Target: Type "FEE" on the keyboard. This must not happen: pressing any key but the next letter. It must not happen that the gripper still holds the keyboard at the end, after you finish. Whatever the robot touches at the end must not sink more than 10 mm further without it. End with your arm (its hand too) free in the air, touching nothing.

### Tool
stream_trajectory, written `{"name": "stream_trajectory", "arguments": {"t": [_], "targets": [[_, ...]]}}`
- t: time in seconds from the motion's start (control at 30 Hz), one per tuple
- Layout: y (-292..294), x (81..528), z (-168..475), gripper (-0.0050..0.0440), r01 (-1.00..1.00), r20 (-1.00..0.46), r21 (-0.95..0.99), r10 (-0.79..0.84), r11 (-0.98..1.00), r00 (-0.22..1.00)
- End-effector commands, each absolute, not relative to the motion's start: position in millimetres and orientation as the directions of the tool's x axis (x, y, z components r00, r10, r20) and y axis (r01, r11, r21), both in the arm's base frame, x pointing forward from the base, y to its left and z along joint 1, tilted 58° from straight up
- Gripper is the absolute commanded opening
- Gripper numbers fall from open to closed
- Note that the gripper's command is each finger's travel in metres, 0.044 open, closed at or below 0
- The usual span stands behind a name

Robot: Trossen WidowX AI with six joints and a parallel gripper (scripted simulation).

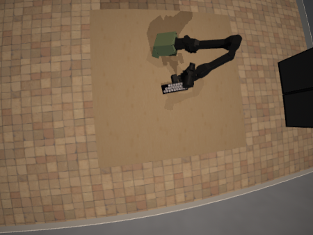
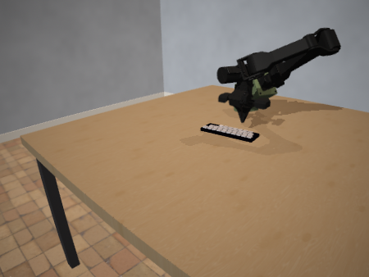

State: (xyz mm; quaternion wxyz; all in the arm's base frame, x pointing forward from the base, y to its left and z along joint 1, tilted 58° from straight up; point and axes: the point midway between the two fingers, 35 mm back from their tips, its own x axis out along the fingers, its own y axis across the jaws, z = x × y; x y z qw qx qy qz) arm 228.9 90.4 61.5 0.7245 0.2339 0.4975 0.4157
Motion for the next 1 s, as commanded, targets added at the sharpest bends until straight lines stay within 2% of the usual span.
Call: {"name": "stream_trajectory", "arguments": {"t": [0.0,0.2,0.5,0.97], "targets": [[92,226,62,0.0,-0.363,-0.525,0.757,0.837,0.543,0.155],[89,231,60,0.0,-0.363,-0.526,0.757,0.836,0.543,0.155],[49,283,20,0.0,-0.363,-0.525,0.757,0.837,0.543,0.155],[61,287,10,0.0,-0.363,-0.525,0.757,0.837,0.543,0.155]]}}
